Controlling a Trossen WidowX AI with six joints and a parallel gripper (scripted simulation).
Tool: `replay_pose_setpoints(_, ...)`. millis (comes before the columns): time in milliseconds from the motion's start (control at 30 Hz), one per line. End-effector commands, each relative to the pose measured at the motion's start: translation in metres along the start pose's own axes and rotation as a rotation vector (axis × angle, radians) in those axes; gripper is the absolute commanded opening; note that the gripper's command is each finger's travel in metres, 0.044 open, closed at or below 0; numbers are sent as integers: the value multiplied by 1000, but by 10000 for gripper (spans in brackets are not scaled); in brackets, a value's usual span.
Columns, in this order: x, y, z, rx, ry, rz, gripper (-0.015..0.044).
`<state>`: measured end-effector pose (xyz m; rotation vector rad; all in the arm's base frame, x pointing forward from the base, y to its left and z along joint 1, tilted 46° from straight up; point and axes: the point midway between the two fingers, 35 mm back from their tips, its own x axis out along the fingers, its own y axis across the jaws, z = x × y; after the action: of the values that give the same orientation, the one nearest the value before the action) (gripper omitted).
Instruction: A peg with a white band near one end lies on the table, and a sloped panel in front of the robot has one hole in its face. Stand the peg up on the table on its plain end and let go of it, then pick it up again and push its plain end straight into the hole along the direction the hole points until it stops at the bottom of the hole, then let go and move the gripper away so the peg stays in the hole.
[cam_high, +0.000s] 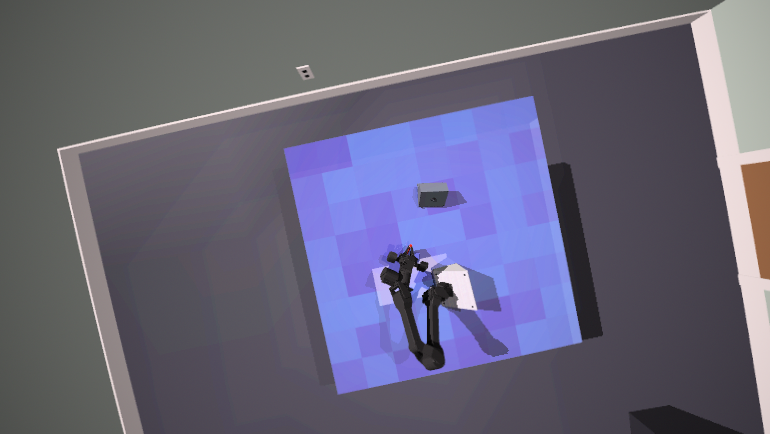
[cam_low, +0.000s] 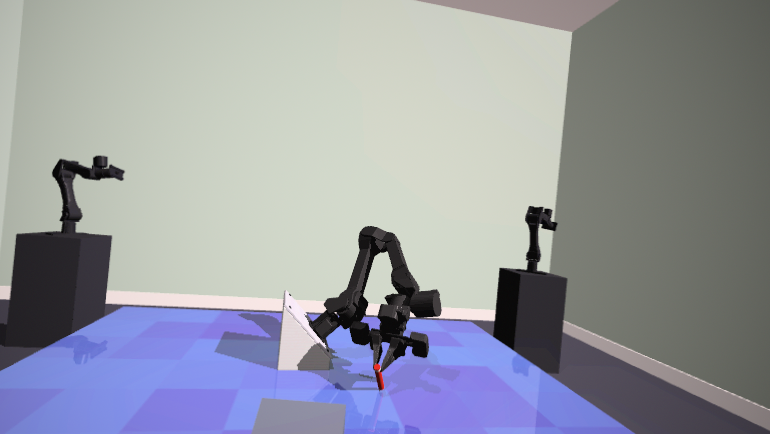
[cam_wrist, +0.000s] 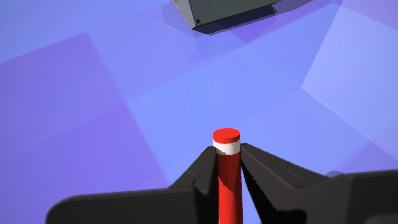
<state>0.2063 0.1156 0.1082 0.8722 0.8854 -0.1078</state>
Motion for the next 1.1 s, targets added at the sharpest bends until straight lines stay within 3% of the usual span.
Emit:
replay_pose_setpoints(0, -2, -3, -2, 4, -30, -2, 49)
replay_pose_setpoints(1067, -19, -3, -15, 8, -304, -3, 49)
